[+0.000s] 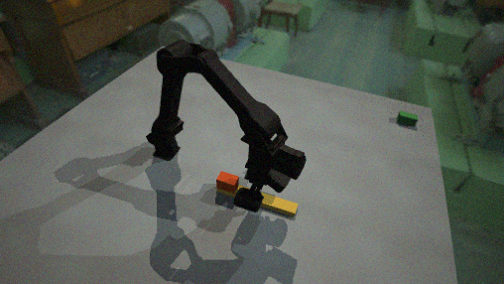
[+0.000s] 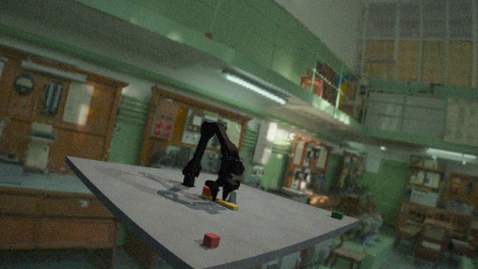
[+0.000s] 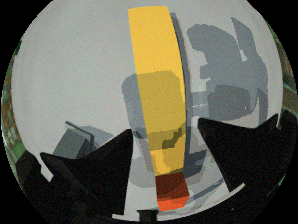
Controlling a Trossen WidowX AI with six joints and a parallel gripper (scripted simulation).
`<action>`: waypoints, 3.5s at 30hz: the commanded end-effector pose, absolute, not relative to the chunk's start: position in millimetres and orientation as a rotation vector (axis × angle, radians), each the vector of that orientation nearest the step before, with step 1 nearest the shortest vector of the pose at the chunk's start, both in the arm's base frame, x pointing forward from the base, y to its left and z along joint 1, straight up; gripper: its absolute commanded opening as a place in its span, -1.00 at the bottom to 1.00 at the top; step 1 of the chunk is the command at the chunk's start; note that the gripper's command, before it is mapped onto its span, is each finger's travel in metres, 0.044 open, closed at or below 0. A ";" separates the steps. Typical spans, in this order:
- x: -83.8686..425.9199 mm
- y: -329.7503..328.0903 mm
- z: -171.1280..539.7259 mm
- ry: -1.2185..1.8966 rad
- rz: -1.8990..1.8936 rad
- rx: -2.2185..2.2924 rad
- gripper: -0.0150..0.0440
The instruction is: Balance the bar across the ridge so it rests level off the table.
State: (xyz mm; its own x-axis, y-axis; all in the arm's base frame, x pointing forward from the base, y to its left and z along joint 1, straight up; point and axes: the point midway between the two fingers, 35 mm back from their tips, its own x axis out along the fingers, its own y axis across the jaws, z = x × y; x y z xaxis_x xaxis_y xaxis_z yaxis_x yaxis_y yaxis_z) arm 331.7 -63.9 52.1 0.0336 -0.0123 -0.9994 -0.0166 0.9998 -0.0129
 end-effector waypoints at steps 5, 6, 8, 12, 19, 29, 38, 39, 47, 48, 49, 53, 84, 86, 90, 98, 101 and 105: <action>332.2 -63.0 51.1 1.535 0.005 -0.016 0.58; 332.2 -63.0 51.1 1.535 0.005 -0.016 0.58; 331.6 -63.9 51.6 1.538 0.003 -0.023 0.49; 331.6 -63.9 51.6 1.538 0.003 -0.023 0.13; 331.6 -63.9 51.6 1.538 0.003 -0.023 -0.09; 333.9 -64.2 67.8 1.537 0.004 -0.022 -0.49; 335.4 -64.3 90.6 1.536 0.004 -0.021 -0.49; 335.5 -64.3 93.2 1.536 0.004 -0.020 -0.49; 335.0 -64.0 113.7 1.535 0.004 -0.019 -0.49; 334.8 -63.9 116.3 1.535 0.004 -0.019 -0.49; 334.6 -63.9 118.9 1.535 0.004 -0.019 -0.49; 333.6 -63.6 129.2 1.535 0.005 -0.018 -0.49; 341.1 3.2 159.9 1.522 -0.223 0.232 -0.49; 341.6 10.9 160.2 1.519 -0.252 0.263 -0.49; 341.8 26.8 160.6 1.511 -0.311 0.328 -0.49; 340.9 38.0 158.3 1.503 -0.362 0.382 -0.49; 341.2 38.6 154.0 1.503 -0.362 0.382 -0.49; 341.7 39.1 147.4 1.503 -0.362 0.382 -0.49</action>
